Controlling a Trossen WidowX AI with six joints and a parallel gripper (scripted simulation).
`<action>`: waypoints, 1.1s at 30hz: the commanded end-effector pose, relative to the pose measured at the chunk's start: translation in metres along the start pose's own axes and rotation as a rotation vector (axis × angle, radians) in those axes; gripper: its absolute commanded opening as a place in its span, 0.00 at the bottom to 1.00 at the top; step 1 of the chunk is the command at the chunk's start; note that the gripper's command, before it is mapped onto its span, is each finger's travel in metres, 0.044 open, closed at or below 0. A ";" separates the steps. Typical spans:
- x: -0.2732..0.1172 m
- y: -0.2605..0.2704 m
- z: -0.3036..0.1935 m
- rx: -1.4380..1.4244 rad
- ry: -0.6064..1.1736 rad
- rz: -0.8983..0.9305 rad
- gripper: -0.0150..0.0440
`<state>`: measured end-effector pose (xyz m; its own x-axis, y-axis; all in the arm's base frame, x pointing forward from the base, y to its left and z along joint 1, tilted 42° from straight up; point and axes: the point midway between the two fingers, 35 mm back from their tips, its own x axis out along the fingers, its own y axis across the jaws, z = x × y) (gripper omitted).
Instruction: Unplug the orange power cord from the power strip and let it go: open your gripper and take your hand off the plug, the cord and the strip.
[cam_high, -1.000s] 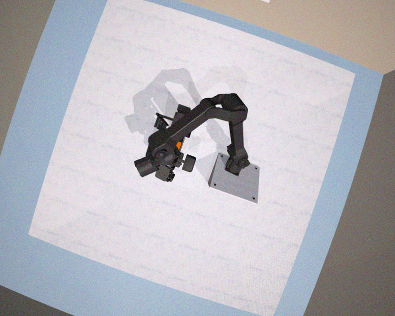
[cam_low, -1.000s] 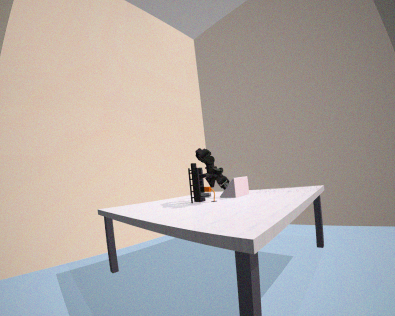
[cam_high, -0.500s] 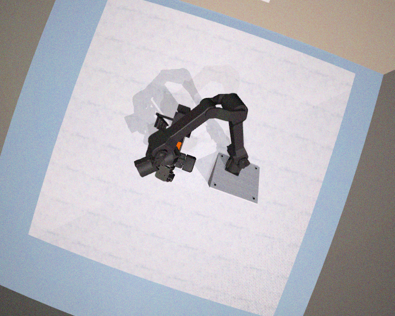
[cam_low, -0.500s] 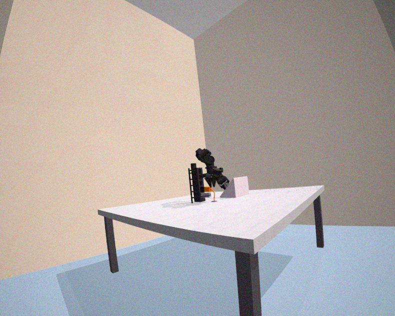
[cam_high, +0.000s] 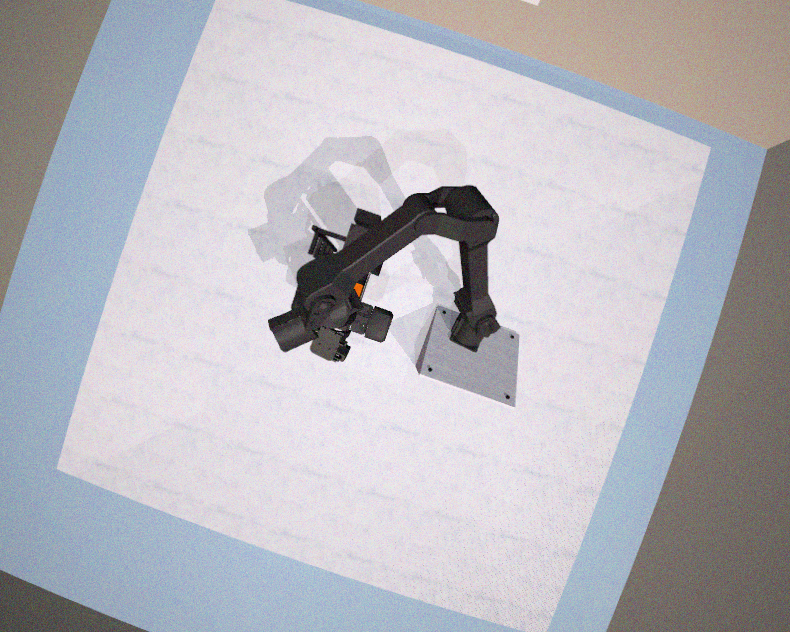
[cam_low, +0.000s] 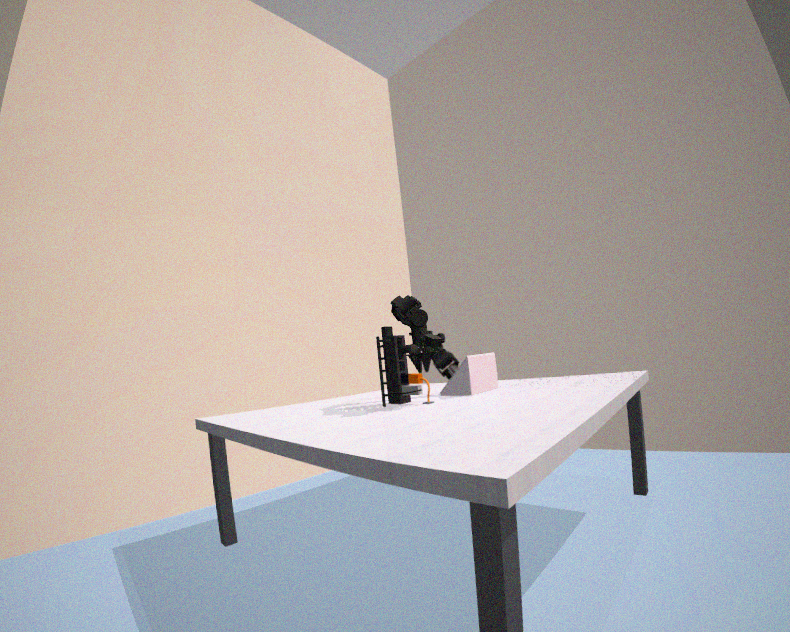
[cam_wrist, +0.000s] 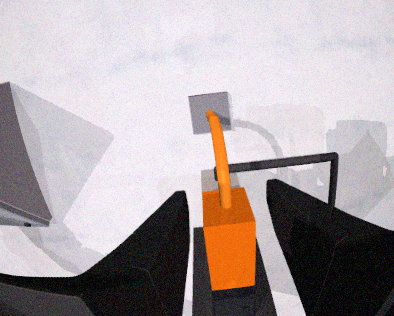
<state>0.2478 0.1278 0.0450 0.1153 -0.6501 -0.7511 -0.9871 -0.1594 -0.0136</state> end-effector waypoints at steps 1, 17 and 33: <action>0.000 0.000 -0.008 -0.002 0.005 0.001 0.53; 0.001 0.000 -0.034 -0.002 0.007 0.002 0.53; 0.013 0.000 -0.035 -0.002 0.007 0.001 0.53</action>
<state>0.2520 0.0973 0.0610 0.1146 -0.6530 -0.7486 -0.9872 -0.1589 -0.0125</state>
